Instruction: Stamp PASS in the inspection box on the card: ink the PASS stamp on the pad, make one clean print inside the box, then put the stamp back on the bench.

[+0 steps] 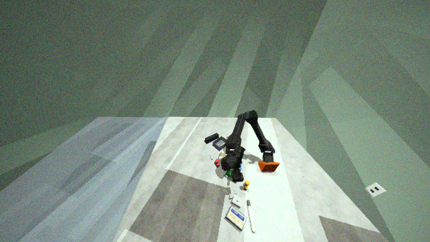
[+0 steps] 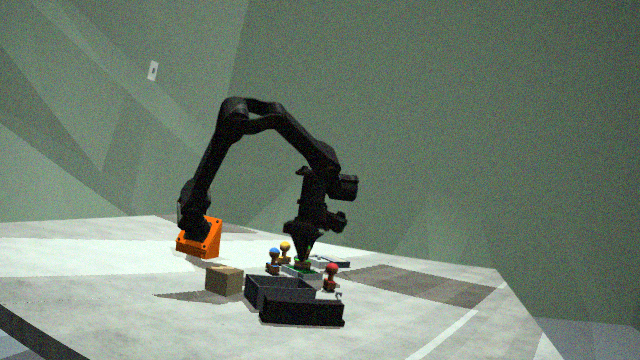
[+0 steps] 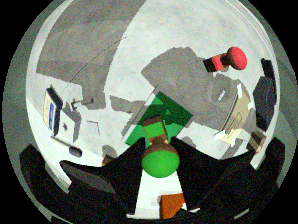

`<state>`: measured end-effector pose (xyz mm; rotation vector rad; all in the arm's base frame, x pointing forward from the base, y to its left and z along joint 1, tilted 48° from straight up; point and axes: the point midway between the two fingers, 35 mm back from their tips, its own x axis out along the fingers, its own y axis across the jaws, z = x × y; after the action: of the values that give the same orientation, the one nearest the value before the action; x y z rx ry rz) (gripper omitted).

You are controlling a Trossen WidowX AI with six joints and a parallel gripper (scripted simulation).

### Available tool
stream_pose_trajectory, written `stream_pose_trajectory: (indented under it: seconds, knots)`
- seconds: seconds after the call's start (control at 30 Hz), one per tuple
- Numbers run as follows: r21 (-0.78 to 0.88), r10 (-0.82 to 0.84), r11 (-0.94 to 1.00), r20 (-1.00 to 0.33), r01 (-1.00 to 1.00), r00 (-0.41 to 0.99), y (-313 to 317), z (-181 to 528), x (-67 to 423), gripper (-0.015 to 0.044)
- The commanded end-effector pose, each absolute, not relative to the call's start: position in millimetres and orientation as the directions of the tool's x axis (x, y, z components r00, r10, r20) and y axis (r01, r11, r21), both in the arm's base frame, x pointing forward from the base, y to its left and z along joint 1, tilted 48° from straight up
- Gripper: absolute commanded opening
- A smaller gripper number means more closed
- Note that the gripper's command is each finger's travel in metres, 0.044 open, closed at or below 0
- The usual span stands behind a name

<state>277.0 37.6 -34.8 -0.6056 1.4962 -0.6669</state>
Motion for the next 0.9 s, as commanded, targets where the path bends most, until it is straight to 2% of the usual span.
stream_pose_trajectory:
  seconds: [0.0,0.87]
  knots:
    - [-0.728,-0.727,0.685,-0.686,0.025,-0.030,36.3,-35.5,277.3,0.0000]
    - [-0.728,-0.727,0.685,-0.685,0.025,-0.030,34.1,-37.6,277.2,0.0000]
